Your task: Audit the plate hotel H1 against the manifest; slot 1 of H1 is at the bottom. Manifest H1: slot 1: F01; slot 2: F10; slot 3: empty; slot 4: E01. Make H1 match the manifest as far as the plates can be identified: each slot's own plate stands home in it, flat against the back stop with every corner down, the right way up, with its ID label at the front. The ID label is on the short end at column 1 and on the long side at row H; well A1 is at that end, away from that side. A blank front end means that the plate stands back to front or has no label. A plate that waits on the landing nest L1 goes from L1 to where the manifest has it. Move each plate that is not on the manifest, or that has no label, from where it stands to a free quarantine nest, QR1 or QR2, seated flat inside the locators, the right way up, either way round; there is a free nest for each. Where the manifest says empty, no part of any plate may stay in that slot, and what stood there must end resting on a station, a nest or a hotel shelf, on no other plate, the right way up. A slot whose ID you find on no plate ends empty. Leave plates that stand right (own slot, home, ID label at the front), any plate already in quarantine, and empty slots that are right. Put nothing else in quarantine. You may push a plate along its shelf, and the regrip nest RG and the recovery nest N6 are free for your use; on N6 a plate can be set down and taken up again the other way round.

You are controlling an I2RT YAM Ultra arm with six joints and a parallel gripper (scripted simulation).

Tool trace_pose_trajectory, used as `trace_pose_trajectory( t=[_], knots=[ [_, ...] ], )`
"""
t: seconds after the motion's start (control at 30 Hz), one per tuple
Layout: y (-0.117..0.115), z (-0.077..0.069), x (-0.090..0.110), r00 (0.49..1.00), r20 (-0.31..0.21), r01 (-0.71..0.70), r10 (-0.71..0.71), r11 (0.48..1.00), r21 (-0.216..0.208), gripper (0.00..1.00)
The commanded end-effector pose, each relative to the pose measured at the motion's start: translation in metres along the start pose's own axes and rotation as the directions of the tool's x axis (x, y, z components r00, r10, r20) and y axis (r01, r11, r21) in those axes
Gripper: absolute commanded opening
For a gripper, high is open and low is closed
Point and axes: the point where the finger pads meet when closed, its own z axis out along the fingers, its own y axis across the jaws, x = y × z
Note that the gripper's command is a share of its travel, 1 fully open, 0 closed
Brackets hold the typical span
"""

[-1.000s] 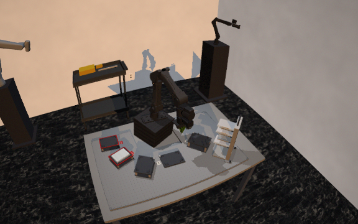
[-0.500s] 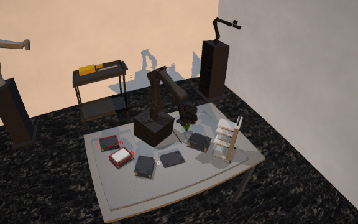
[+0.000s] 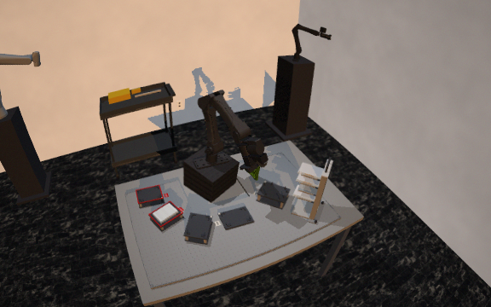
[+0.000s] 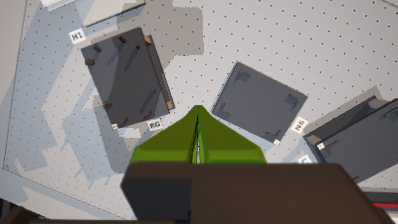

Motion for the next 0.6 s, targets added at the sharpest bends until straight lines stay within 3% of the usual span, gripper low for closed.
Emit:
trace_pose_trajectory(
  t=[0.0,0.37,0.43,0.57],
  knots=[
    [0.0015,-0.0048,-0.0174,0.993,0.101,0.057,-0.055,0.998,-0.017,0.0],
    [0.0014,-0.0049,-0.0174,0.958,0.237,0.178,-0.163,0.983,-0.044,0.0],
    [0.0014,-0.0049,-0.0174,0.958,0.237,0.178,-0.163,0.983,-0.044,0.0],
    [0.0014,-0.0049,-0.0174,0.937,0.286,0.222,-0.199,0.974,-0.05,0.0]
  ],
)
